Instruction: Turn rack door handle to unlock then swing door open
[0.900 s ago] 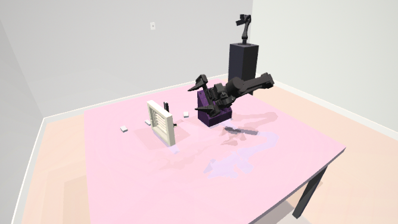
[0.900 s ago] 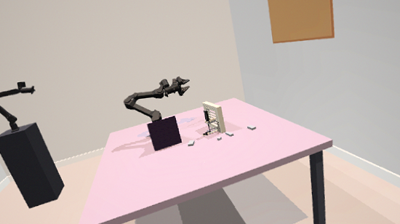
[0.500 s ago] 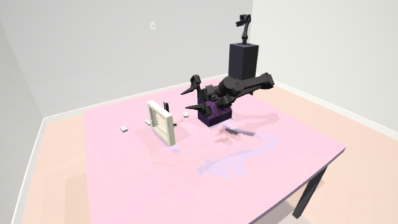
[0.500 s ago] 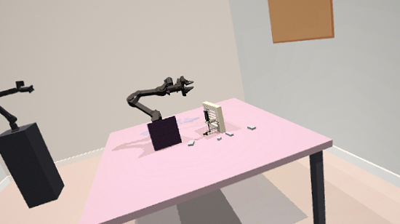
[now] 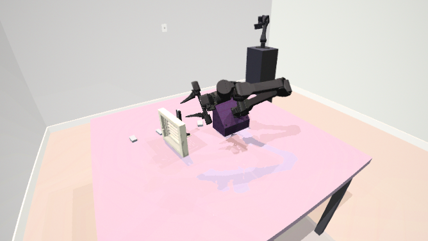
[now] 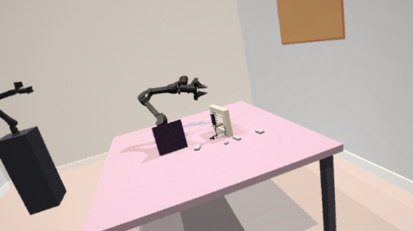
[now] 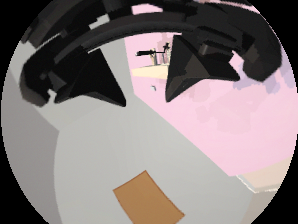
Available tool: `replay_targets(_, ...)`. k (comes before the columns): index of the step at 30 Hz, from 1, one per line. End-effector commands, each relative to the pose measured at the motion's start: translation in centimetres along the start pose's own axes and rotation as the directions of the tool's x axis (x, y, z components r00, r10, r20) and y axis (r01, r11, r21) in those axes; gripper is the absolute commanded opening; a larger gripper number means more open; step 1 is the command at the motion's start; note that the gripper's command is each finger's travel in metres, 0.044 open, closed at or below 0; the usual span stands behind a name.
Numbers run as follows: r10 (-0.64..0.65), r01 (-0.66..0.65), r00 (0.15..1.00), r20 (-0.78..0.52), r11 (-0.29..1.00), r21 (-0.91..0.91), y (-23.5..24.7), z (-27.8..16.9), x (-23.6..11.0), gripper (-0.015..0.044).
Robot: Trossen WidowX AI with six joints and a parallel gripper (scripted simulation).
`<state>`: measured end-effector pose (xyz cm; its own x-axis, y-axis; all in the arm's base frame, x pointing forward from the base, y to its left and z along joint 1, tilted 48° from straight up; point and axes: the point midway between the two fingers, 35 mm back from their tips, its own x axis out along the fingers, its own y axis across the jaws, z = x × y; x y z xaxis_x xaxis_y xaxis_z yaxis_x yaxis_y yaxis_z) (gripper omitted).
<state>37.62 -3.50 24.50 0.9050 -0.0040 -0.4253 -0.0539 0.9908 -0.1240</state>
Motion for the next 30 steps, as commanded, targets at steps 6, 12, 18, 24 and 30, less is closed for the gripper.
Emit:
replay_targets(6,0.057,-0.063,0.978,-0.198,0.998,-0.02,-1.4,-3.0,2.9,0.0281)
replay_targets(12,0.102,-0.113,0.943,-0.316,0.993,-0.017,-2.3,-5.0,4.3,0.0281)
replay_targets(18,0.154,-0.168,0.894,-0.42,0.986,0.004,-3.2,-7.2,5.4,0.0281)
replay_targets(24,0.215,-0.225,0.833,-0.51,0.974,0.043,-4.0,-9.3,6.3,0.0281)
replay_targets(30,0.282,-0.279,0.763,-0.581,0.955,0.097,-4.7,-11.5,6.9,0.0281)
